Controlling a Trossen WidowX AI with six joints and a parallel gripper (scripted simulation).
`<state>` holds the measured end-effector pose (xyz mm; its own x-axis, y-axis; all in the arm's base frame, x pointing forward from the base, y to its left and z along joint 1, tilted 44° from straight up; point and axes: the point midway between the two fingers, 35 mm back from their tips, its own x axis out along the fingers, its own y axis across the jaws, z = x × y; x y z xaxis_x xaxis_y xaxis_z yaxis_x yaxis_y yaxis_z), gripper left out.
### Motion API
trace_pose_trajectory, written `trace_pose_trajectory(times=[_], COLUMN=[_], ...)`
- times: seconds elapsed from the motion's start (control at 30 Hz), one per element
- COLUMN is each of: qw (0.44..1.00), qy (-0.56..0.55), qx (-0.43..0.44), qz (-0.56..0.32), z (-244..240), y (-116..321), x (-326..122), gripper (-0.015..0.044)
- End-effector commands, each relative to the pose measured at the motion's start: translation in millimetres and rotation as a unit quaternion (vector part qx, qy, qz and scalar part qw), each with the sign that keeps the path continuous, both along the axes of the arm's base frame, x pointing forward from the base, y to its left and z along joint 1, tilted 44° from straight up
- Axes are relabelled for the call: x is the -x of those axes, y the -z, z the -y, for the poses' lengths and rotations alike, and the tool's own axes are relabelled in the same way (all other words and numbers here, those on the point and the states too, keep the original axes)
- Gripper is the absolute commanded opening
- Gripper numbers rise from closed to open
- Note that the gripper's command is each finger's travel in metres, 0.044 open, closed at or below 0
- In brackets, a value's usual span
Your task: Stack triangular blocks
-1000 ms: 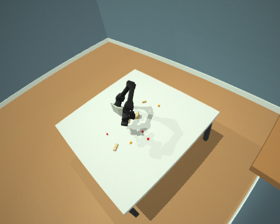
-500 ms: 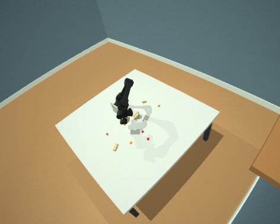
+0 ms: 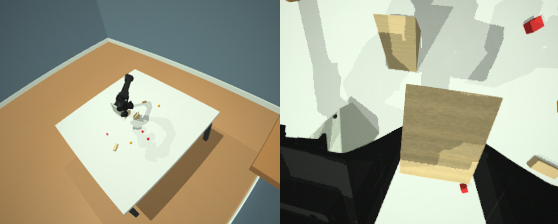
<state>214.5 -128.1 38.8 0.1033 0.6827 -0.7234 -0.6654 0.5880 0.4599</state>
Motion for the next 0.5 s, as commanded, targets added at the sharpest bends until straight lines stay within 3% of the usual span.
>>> trace_pose_trajectory(times=[0.0,0.47], qw=[1.0,1.0], qy=[-0.001,-0.001], qx=[0.0,-0.001], qz=[-0.001,-0.003], z=[-6,-26], y=[-14,-46], x=[12,40], gripper=[0.0,0.0])
